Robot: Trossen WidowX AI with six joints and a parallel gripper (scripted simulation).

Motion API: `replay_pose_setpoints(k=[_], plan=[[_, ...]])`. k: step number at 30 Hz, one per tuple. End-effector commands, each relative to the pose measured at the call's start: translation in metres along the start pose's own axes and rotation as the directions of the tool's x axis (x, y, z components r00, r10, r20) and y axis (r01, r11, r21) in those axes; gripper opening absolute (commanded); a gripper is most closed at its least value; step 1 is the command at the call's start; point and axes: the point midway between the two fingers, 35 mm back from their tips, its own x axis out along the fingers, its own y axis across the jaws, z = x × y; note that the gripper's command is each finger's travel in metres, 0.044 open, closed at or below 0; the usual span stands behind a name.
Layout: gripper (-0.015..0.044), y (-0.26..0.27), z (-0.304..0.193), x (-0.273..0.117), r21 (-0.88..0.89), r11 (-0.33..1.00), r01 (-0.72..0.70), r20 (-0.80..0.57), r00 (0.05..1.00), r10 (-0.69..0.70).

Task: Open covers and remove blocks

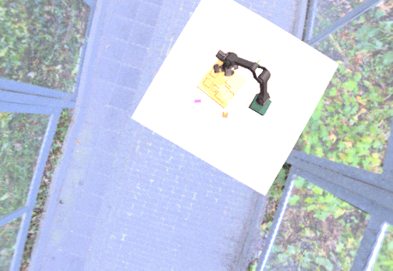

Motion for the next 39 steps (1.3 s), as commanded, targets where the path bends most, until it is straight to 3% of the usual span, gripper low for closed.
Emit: replay_pose_setpoints(k=[1, 39], plan=[[0.0000, 0.000, 0.002, 0.007, 0.002, 1.000, -0.004, 0.013, 1.000, 0.003], [0.0000, 0.003, 0.016, 0.009, 0.004, 1.000, -0.004, 0.014, 1.000, 0.004]])
